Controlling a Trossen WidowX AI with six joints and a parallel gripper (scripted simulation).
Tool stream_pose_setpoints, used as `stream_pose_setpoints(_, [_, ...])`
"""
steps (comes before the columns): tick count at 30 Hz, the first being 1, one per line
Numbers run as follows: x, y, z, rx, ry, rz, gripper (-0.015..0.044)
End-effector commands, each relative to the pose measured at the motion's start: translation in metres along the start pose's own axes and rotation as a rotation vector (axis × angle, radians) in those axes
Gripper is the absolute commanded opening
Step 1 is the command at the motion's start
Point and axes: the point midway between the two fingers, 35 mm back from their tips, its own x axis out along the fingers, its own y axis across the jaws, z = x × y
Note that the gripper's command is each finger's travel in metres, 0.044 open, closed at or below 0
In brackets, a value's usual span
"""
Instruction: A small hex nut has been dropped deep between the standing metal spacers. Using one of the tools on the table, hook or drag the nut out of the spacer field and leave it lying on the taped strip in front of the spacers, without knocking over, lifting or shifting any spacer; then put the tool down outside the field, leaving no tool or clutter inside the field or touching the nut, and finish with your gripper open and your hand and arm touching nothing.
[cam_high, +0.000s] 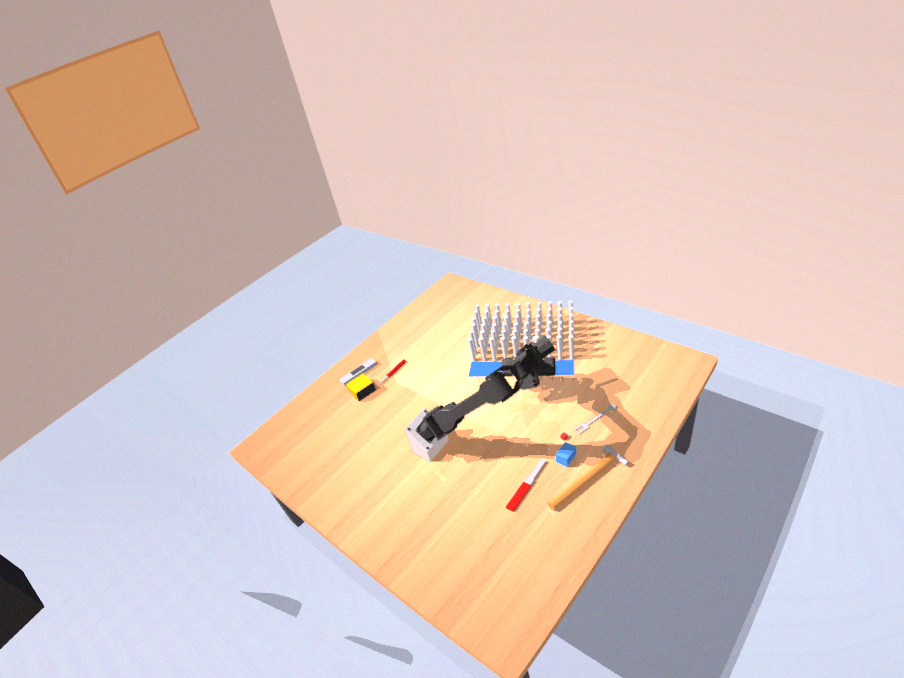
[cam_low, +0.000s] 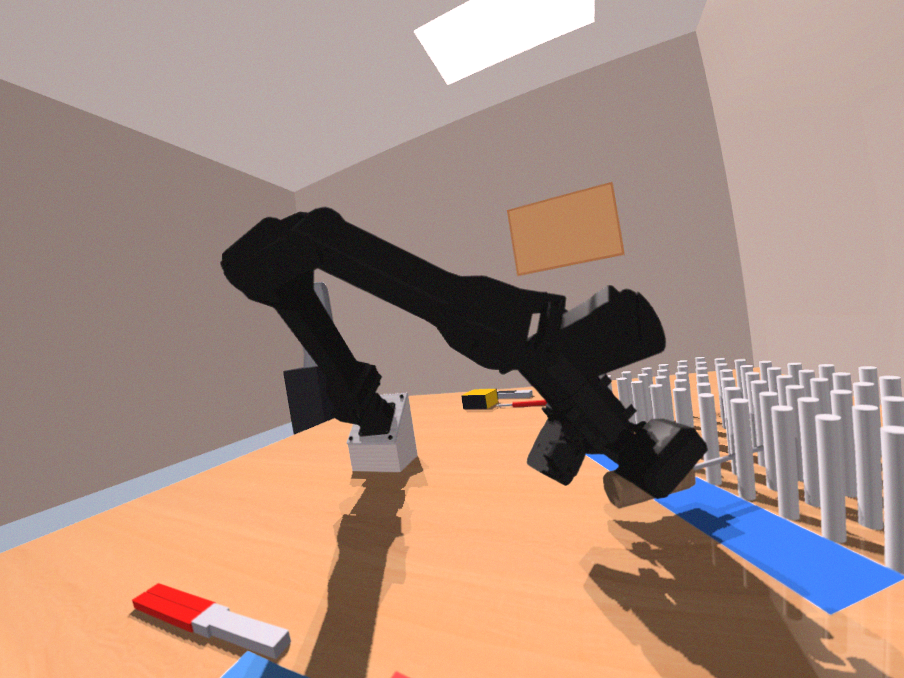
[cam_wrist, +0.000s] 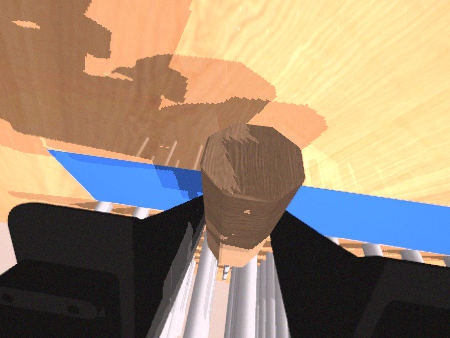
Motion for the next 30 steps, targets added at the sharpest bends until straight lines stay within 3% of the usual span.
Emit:
stream_pose_setpoints(1, [0.002, 0.002, -0.005, 0.004, 0.002, 0.005, 0.0])
stream_pose_setpoints(30, [0.02, 0.0, 0.003, -0.001, 0.002, 0.002, 0.0])
